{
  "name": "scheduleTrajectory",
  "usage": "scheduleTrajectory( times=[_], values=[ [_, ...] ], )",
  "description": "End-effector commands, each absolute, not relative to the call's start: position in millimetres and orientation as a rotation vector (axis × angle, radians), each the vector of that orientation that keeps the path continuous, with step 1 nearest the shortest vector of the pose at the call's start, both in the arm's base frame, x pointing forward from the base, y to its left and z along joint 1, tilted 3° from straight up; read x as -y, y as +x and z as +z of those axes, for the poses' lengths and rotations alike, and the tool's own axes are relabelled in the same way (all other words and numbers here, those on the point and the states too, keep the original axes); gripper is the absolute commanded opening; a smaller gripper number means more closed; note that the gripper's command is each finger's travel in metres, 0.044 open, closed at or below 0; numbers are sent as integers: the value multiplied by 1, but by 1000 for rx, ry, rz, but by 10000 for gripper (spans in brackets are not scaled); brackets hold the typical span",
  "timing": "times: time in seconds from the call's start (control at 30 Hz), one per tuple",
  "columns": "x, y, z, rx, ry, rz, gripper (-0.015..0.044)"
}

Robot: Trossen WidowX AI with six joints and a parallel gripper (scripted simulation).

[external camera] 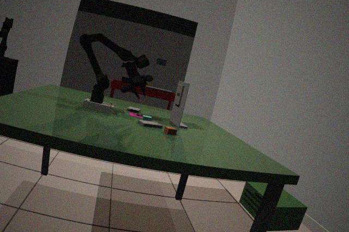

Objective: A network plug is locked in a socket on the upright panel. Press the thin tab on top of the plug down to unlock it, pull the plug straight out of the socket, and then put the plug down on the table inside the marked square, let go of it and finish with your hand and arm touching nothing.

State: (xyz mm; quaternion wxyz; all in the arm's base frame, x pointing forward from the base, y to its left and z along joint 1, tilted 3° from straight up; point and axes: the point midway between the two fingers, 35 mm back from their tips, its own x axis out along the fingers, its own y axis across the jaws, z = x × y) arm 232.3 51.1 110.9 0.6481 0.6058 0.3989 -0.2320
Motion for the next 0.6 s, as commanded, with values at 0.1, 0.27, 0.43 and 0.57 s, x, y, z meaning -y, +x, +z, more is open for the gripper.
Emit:
scheduleTrajectory(
  times=[0.1, 0.27, 0.43, 0.57],
  values=[
    [-51, 230, 126, -905, 1376, -515, 156],
    [-50, 230, 123, -907, 1377, -528, 156],
    [-50, 232, 138, -907, 1377, -526, 156],
    [-49, 232, 150, -906, 1377, -524, 156]
  ],
)
